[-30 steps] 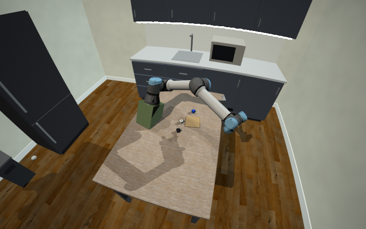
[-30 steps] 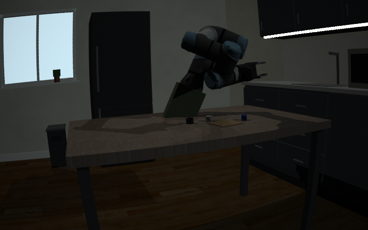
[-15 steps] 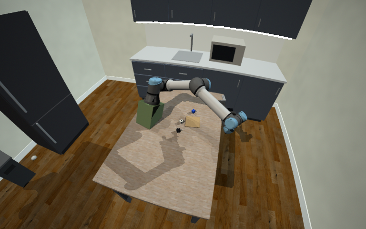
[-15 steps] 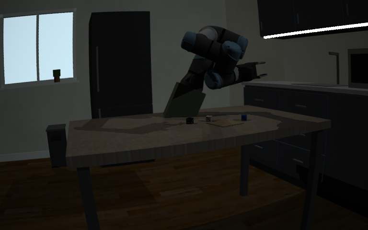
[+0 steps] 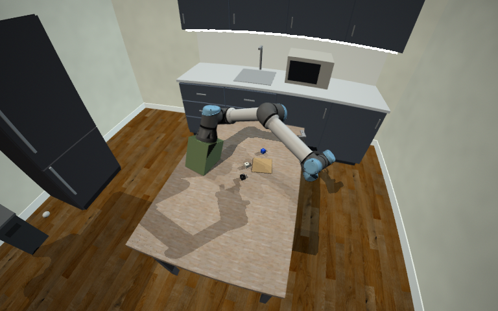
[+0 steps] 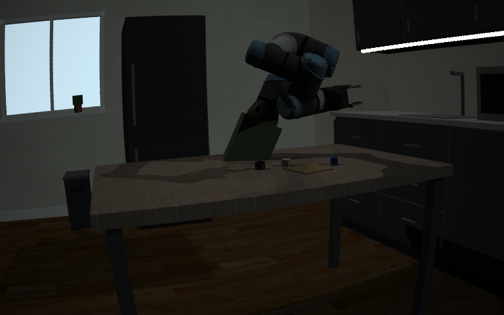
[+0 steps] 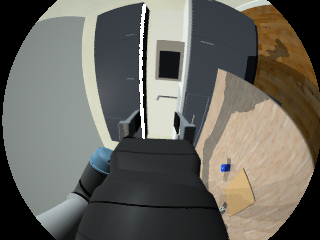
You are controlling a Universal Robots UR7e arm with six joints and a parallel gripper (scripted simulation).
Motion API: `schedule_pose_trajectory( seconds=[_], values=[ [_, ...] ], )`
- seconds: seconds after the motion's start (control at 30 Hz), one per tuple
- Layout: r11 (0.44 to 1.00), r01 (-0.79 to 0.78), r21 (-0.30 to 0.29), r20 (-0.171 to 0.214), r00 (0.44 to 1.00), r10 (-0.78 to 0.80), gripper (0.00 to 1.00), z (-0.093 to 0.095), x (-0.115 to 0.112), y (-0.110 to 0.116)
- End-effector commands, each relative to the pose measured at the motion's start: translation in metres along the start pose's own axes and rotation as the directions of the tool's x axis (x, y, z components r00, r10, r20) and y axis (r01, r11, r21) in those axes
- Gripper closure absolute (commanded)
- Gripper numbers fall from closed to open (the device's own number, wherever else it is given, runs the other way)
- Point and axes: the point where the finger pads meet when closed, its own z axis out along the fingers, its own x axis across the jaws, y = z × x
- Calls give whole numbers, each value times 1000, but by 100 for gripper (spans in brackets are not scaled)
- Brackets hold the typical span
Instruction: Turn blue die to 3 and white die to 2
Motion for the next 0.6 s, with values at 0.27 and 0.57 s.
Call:
schedule_pose_trajectory(
  seconds=[0.27, 0.57],
  values=[
    [998, -56, -40, -111, 992, 51, 0, -12, 2, 37],
    [989, -137, -54, -259, 959, 118, 0, -26, 11, 82]
  ],
)
